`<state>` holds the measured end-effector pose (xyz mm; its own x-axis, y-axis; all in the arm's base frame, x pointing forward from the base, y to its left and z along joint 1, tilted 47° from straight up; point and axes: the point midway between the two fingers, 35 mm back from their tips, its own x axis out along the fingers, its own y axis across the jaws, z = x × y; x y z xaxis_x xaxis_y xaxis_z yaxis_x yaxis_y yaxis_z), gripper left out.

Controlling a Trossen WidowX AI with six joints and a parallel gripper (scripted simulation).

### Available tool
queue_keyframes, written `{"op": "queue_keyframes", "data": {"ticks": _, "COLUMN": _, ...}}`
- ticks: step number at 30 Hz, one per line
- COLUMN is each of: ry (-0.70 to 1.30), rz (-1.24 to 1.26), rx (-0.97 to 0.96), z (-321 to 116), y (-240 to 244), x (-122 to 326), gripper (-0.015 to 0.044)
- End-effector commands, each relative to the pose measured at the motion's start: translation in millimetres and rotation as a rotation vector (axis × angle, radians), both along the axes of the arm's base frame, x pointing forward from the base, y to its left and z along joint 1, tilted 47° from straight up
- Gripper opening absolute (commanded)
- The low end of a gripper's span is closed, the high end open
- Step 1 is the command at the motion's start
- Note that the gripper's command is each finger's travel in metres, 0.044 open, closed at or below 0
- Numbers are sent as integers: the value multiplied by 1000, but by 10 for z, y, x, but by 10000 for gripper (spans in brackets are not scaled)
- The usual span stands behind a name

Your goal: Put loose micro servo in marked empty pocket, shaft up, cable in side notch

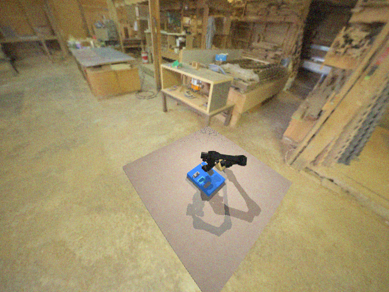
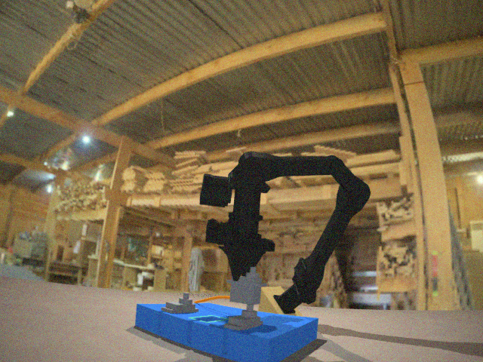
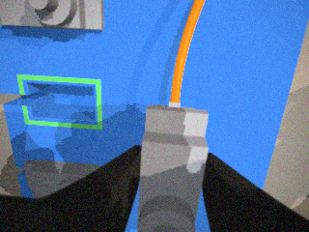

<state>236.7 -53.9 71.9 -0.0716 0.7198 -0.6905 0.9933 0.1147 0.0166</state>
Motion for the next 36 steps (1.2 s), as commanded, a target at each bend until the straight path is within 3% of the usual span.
{"op": "queue_keyframes", "data": {"ticks": 1, "ry": -93, "rz": 84, "rx": 13, "z": 9, "y": 4, "x": 1, "gripper": 0}}
{"op": "queue_keyframes", "data": {"ticks": 36, "ry": -963, "rz": 916, "rx": 97, "z": 8, "y": 4, "x": 2, "gripper": 0}}
